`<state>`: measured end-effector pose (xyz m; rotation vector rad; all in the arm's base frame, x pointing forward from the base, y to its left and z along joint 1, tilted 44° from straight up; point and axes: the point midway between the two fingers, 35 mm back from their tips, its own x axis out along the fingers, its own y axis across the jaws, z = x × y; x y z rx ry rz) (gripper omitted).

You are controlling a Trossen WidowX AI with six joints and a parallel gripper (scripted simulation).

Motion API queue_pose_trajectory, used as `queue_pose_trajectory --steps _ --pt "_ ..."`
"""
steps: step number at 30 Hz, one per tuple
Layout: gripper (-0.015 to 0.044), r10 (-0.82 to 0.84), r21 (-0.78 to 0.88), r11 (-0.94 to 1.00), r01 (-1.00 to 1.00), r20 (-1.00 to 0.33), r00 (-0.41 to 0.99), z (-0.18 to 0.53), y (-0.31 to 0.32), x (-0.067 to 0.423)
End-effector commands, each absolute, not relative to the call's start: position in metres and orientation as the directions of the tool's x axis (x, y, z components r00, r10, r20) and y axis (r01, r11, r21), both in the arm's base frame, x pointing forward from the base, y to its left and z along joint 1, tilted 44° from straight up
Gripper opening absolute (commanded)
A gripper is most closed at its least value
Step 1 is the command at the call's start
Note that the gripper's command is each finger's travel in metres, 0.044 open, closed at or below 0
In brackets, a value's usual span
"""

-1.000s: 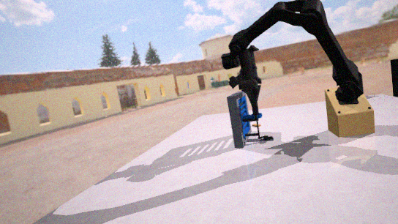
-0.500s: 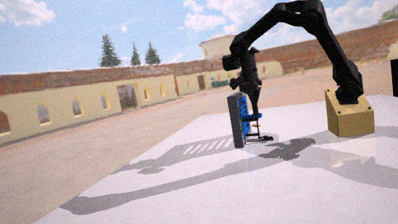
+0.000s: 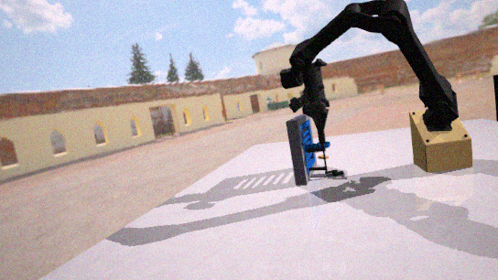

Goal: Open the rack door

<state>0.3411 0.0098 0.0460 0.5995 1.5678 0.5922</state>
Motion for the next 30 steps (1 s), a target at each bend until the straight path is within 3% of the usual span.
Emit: queue_pose_trajectory --steps 1,17,30 --pt "0.0025 0.684 0.687 0.719 -0.104 -0.726 -0.068 0.0461 0.0098 0.3416" --pt "0.0025 0.685 0.470 0.421 -0.776 -0.726 -0.068 0.0459 0.0099 0.3415" --pt "0.0025 0.685 0.076 -0.019 -0.997 -0.726 -0.068 0.0460 0.0099 0.3415"
